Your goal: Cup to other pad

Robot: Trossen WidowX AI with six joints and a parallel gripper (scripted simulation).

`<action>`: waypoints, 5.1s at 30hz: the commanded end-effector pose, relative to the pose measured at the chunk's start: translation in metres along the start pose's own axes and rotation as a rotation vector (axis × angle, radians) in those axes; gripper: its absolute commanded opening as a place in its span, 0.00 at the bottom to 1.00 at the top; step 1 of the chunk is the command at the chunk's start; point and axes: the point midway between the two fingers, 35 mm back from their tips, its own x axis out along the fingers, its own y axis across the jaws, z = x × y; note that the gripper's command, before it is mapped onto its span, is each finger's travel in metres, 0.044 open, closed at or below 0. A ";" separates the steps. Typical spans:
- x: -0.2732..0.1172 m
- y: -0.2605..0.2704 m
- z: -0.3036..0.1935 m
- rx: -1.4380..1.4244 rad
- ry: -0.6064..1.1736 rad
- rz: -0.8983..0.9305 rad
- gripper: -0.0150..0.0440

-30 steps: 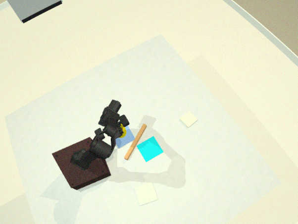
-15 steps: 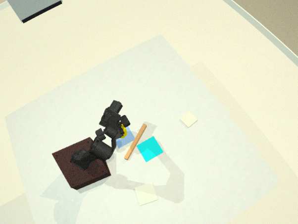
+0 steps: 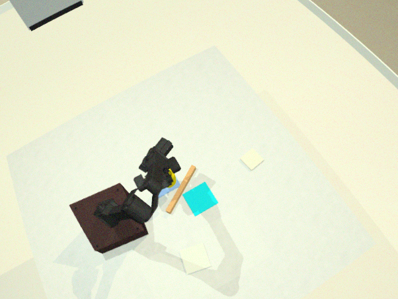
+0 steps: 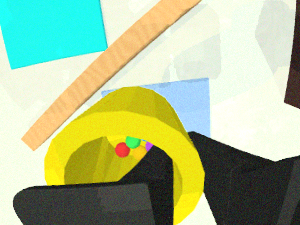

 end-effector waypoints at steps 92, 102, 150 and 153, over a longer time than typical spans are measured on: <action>0.042 0.080 0.122 0.013 -0.007 0.010 0.25; 0.042 0.080 0.122 0.013 -0.007 0.010 0.34; -0.003 0.078 0.117 -0.004 -0.007 0.004 0.77; -0.004 0.078 0.117 -0.003 -0.007 0.004 0.90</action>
